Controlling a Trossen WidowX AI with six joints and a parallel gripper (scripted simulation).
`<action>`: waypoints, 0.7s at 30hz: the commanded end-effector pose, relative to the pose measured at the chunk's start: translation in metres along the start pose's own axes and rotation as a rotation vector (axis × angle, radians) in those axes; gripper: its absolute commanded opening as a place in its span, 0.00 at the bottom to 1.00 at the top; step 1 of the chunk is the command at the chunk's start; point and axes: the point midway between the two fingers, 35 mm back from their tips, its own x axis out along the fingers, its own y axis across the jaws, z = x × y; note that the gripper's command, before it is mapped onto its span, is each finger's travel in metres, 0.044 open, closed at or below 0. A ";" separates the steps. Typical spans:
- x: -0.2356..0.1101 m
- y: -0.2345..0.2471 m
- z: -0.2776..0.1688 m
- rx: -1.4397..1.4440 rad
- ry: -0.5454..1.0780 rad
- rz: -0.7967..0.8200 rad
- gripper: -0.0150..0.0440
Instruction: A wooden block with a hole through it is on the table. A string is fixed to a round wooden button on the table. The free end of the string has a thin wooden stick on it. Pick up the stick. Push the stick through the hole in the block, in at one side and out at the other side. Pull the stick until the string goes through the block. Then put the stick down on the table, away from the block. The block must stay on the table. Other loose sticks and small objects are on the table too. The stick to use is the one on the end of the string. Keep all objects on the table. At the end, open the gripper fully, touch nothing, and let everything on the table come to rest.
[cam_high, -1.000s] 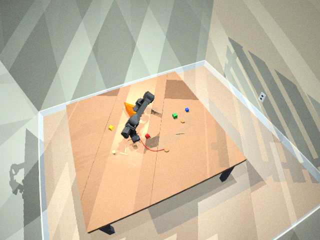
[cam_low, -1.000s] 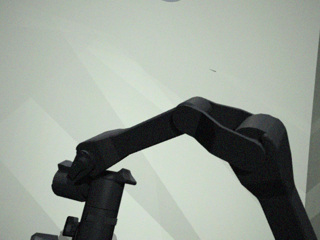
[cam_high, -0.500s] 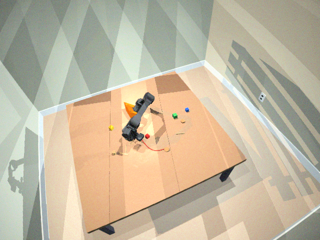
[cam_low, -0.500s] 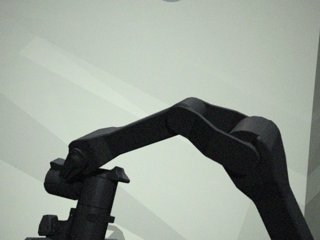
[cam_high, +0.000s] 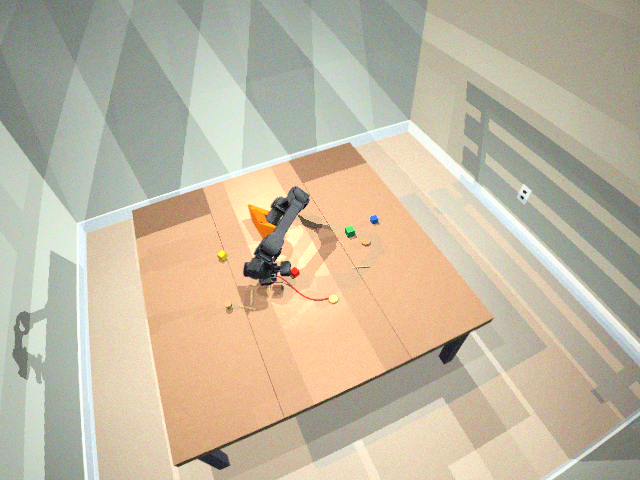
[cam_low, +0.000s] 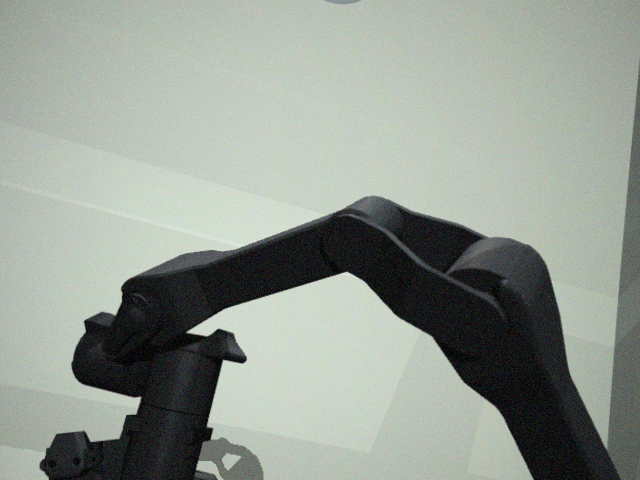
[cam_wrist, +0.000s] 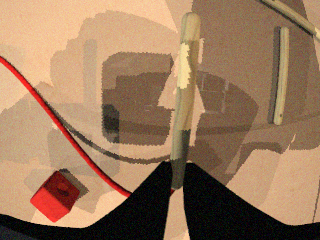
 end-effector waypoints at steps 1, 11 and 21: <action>-0.001 0.003 0.005 -0.160 -0.004 0.004 0.25; -0.001 0.008 0.011 -0.522 -0.006 0.003 0.25; -0.001 0.013 0.018 -0.883 -0.006 0.001 0.25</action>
